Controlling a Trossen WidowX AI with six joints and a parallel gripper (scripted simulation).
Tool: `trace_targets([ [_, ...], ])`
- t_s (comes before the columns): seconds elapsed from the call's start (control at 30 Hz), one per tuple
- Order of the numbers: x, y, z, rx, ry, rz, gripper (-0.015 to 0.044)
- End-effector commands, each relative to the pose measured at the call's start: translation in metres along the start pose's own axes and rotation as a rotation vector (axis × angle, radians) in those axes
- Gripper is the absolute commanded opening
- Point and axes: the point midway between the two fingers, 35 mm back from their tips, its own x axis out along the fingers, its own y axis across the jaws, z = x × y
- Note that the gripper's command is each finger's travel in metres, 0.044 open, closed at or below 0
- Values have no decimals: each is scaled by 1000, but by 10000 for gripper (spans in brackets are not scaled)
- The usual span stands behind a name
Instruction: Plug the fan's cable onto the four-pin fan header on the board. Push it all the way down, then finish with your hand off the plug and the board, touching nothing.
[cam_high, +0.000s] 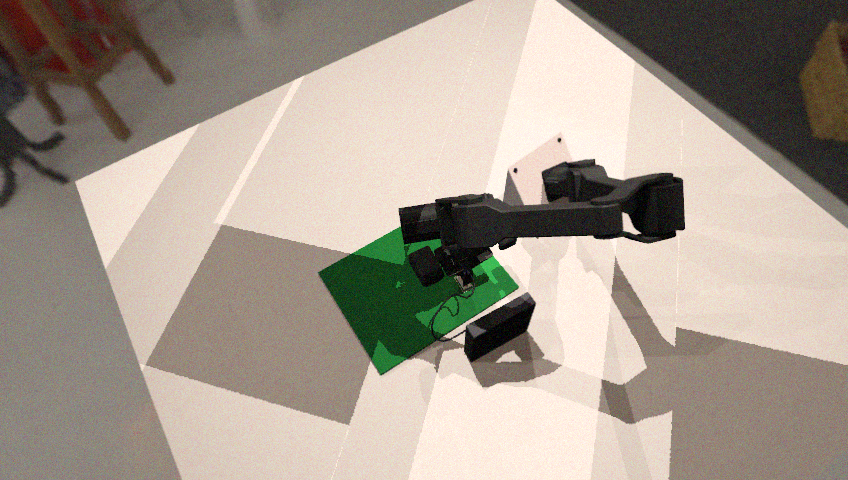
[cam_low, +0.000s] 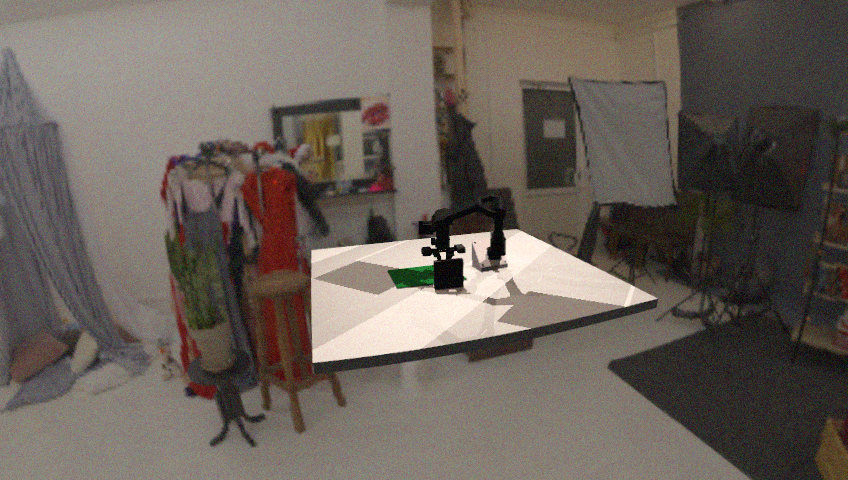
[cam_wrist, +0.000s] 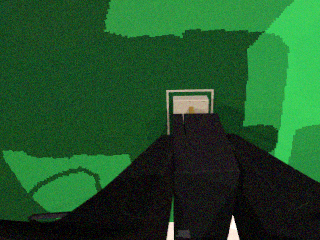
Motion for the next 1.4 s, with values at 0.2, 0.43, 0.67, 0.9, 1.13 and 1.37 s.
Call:
trace_targets([
  [0.2,1,0,0,7,4,-2,0],
  [0.43,5,0,0,7,4,-2,0],
  [0.67,10,0,0,7,5,-2,0],
  [0.9,14,0,0,7,5,-2,0],
  [1.13,14,0,0,0,-1,-1,53],
  [1.37,14,0,0,0,-1,-1,236],
])
